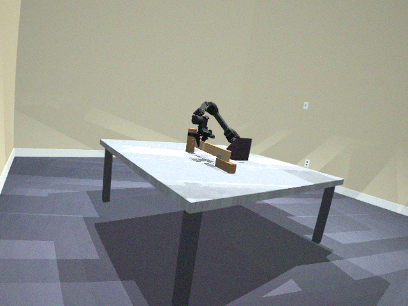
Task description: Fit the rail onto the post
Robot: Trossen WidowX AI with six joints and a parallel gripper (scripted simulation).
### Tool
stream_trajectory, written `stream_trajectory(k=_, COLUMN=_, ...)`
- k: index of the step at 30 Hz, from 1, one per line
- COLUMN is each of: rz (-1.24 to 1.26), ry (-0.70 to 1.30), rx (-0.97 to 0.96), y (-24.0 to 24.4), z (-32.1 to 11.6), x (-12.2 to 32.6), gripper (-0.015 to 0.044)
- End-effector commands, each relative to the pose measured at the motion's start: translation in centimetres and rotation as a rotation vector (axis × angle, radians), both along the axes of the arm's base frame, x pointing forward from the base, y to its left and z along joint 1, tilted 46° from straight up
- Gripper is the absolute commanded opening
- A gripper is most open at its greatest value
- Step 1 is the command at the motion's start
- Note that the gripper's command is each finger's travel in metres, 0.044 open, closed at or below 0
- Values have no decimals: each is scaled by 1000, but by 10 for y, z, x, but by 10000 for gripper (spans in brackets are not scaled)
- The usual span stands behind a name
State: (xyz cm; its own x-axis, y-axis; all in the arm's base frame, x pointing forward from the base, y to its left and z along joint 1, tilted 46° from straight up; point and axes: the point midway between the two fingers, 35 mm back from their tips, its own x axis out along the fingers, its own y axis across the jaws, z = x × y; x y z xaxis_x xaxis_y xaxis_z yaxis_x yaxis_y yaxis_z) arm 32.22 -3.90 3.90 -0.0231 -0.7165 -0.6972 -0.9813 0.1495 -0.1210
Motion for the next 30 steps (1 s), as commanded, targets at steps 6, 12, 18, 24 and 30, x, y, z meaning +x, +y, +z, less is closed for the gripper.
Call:
stream_trajectory(k=6, rz=2, ry=2, rx=2, y=-1, z=2, x=0, gripper=0)
stream_trajectory(k=12, rz=2, ry=2, rx=2, y=-2, z=4, x=-1, gripper=0)
stream_trajectory(k=18, rz=2, ry=2, rx=2, y=-3, z=5, x=-1, gripper=0)
stream_trajectory(k=24, rz=2, ry=2, rx=2, y=-4, z=6, x=-1, gripper=0)
stream_trajectory(k=30, rz=2, ry=2, rx=2, y=-6, z=7, x=-2, gripper=0)
